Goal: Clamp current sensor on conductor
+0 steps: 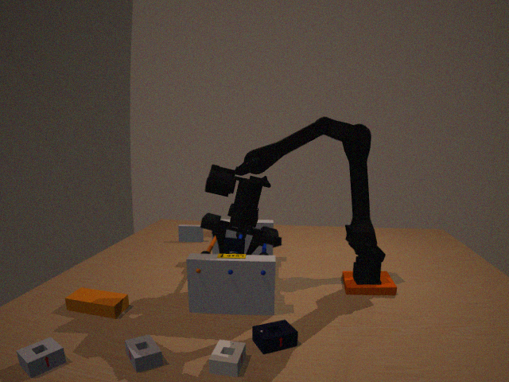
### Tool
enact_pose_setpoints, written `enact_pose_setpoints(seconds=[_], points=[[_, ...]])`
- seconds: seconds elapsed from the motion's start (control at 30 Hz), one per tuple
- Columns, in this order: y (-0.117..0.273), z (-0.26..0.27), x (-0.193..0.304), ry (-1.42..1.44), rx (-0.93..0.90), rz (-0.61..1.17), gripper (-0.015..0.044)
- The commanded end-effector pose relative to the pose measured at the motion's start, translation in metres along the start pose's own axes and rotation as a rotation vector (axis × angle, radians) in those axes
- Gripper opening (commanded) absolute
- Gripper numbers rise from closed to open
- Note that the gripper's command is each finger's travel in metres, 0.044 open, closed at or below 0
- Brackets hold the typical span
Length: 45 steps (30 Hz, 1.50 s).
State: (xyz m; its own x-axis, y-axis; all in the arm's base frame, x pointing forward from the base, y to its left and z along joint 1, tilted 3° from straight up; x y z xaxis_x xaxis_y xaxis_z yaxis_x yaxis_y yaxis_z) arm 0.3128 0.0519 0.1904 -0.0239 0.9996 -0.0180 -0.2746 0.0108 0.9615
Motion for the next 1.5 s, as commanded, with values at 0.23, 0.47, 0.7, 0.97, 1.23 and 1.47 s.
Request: enact_pose_setpoints(seconds=[0.23,0.47,0.7,0.97,1.23,1.47], points=[[0.0008,0.0001,0.0,0.0,0.058,-0.006,0.0],[0.0009,0.0006,0.0001,0.0,0.066,-0.006,0.0],[-0.0007,0.0006,0.0,0.0,0.066,-0.007,0.0],[-0.0001,0.0001,-0.0002,0.003,0.063,-0.009,0.0131],[-0.0001,0.0001,-0.0002,0.003,0.063,-0.009,0.0266],[-0.0001,0.0001,-0.0002,0.003,0.063,-0.009,0.0266]])
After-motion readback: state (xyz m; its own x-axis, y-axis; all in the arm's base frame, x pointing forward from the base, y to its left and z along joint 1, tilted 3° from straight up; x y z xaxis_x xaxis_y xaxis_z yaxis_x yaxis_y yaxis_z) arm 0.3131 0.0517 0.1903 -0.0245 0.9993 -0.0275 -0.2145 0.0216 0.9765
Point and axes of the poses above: the point midway between the two fingers, 35 mm back from their tips, its own y axis back along the fingers, its own z axis across the jaws, x = y × z, the point moved 9 cm from there along y, back along the fingers, and after that the axes turned 5 degrees about -y, right-handed, at the moved point
